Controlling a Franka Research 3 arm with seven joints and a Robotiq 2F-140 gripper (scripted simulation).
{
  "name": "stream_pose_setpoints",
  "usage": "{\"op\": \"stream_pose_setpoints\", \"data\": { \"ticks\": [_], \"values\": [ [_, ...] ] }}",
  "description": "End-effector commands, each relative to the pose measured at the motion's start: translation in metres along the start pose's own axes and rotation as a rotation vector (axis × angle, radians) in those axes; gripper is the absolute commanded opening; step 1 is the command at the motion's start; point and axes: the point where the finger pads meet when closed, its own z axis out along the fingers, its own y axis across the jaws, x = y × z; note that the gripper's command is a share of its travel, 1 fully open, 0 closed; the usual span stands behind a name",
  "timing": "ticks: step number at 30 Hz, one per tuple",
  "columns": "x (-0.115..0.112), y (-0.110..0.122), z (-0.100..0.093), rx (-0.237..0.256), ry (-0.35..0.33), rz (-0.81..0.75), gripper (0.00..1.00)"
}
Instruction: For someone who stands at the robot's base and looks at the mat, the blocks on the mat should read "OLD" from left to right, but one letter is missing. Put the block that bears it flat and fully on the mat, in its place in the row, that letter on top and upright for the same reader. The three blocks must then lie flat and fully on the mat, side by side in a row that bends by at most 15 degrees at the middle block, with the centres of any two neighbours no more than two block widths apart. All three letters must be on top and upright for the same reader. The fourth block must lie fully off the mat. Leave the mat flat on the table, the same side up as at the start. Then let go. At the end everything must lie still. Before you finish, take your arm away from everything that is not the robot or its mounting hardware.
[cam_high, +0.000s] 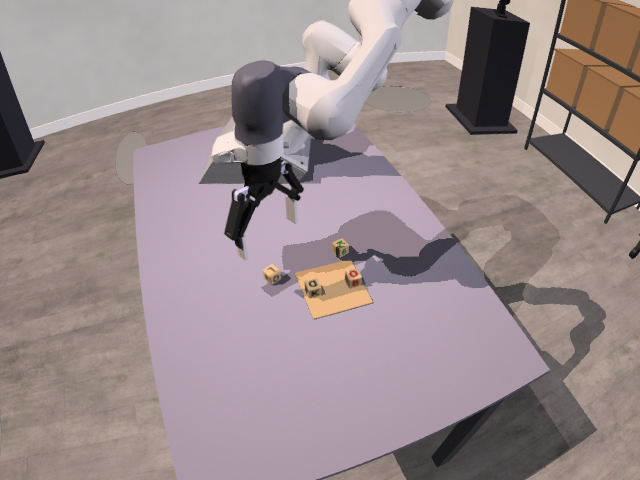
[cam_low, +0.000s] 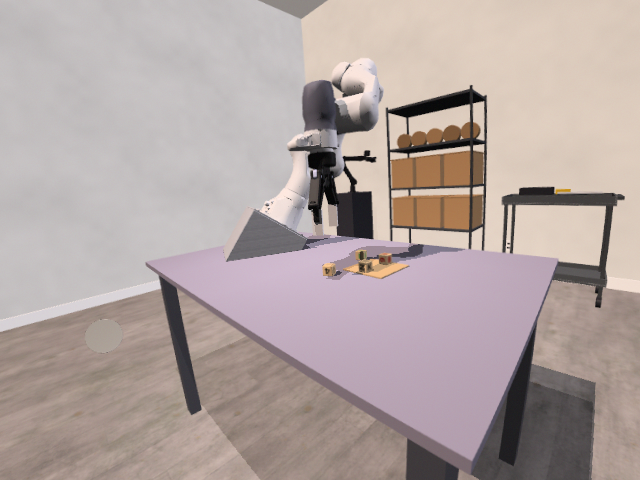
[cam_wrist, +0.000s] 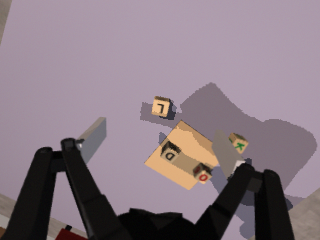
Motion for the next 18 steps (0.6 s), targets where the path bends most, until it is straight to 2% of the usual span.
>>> {"op": "stream_pose_setpoints", "data": {
  "ticks": [1, 18],
  "values": [
    [0.0, -0.001, 0.0008, 0.001, -0.002, 0.139, 1.0],
    [0.0002, -0.0009, 0.0031, 0.001, -0.002, 0.365, 1.0]
  ]
}}
